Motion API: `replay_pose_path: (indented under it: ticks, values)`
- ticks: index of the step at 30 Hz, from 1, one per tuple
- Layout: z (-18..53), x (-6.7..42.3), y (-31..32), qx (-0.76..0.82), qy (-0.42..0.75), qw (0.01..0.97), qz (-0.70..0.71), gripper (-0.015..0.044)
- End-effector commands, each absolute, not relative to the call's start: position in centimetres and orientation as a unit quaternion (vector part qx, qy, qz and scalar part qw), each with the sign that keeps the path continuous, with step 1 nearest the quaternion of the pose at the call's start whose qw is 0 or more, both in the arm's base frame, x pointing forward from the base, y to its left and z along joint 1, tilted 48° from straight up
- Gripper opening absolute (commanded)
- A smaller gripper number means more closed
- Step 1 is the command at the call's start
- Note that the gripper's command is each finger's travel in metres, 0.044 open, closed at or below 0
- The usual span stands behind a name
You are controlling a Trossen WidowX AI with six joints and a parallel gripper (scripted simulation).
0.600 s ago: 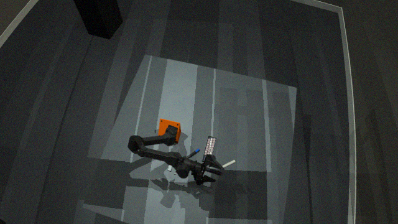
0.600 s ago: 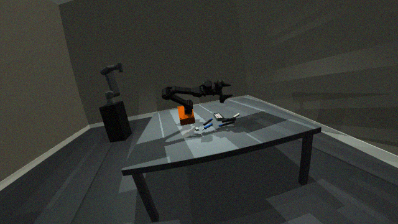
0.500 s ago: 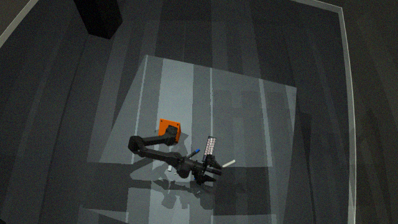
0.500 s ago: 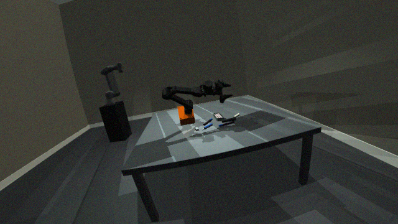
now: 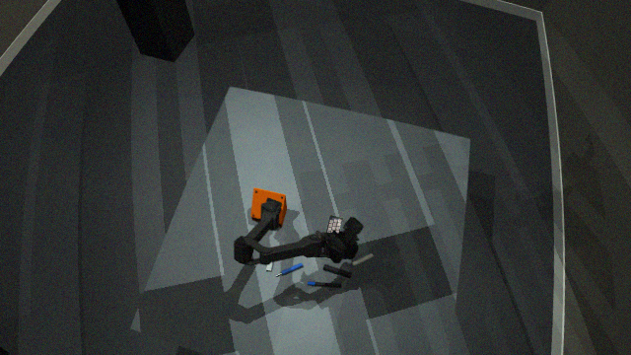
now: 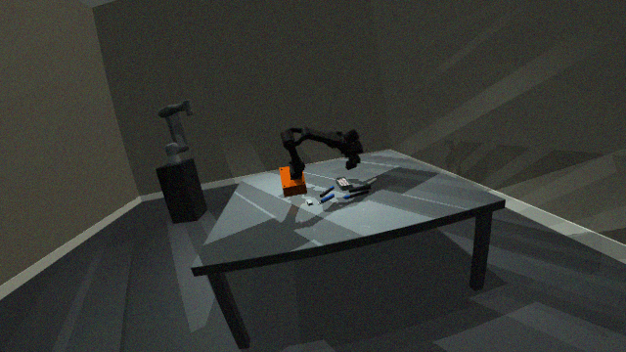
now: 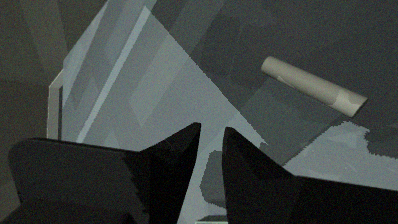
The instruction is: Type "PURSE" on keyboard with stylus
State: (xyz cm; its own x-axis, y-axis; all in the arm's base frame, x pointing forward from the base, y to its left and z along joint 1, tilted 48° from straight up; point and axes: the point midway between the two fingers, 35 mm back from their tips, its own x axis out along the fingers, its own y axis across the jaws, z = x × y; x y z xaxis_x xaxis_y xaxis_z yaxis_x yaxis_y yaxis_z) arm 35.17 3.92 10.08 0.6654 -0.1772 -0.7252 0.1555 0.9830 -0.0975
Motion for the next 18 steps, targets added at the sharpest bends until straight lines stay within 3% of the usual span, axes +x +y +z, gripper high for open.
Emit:
replay_pose_path:
  ticks: [1, 11, 18]
  values:
    - [4.3, 33.1, 4.5, -0.086, 0.501, 0.850, -0.140, 0.0000]
    - [-3.3, 27.2, 3.8, -0.318, 0.611, 0.687, -0.232, 0.0000]
    - [-3.5, 27.0, 3.7, -0.333, 0.612, 0.677, -0.236, 0.0000]
